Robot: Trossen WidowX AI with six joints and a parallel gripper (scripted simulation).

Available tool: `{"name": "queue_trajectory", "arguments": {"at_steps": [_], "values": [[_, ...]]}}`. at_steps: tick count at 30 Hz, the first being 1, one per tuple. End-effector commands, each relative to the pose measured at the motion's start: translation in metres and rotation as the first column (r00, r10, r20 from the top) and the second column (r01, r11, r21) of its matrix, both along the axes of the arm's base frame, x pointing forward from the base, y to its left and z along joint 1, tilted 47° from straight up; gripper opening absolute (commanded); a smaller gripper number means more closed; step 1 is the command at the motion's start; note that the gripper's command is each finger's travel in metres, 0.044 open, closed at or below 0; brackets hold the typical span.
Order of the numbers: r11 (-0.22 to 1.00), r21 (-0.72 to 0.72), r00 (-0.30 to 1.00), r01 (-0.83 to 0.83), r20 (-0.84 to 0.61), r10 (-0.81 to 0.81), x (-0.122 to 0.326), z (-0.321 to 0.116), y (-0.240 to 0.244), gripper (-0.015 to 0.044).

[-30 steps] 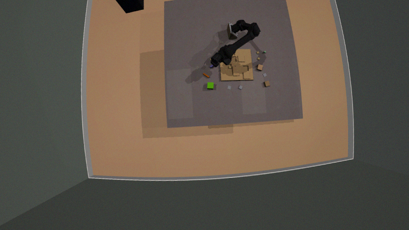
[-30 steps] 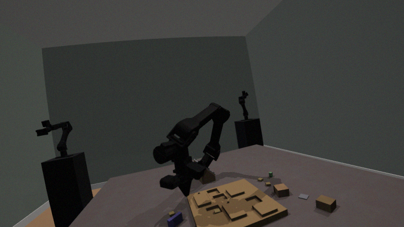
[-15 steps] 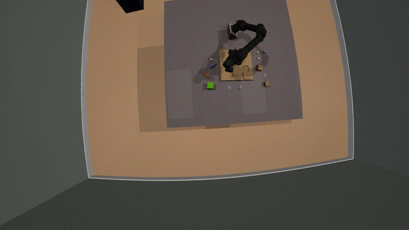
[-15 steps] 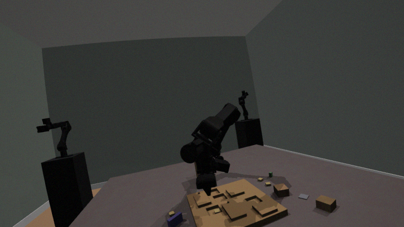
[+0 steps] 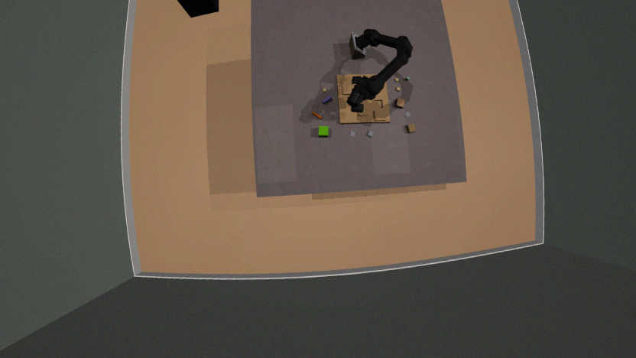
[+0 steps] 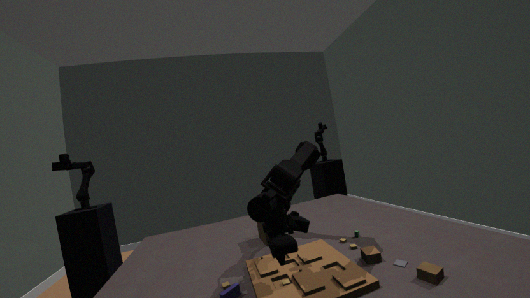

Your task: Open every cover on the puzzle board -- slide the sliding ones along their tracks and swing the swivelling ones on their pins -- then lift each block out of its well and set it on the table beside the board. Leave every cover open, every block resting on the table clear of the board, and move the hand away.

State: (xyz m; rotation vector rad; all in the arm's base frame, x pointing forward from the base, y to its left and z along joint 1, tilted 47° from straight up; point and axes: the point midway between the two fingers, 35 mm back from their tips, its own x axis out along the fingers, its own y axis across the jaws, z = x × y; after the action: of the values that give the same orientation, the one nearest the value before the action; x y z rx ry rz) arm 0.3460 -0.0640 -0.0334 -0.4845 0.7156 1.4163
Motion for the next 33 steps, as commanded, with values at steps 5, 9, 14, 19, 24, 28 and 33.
{"name": "queue_trajectory", "arguments": {"at_steps": [5,9,14,19,24,28,33], "values": [[1.0,0.009,1.0,-0.002,-0.007,0.002,-0.003,-0.024,0.029,0.0],[1.0,0.009,1.0,-0.002,-0.007,0.002,-0.004,-0.026,0.032,0.0],[1.0,0.009,1.0,-0.002,-0.007,0.002,-0.004,-0.027,0.034,0.0],[1.0,0.01,1.0,-0.002,-0.007,0.002,-0.004,-0.03,0.037,0.0],[1.0,0.01,1.0,-0.002,-0.007,0.002,-0.004,-0.033,0.041,0.0],[1.0,0.01,1.0,-0.002,-0.007,0.002,-0.004,-0.033,0.041,0.0],[1.0,0.01,1.0,-0.002,-0.007,0.002,-0.005,-0.035,0.04,0.0]]}}
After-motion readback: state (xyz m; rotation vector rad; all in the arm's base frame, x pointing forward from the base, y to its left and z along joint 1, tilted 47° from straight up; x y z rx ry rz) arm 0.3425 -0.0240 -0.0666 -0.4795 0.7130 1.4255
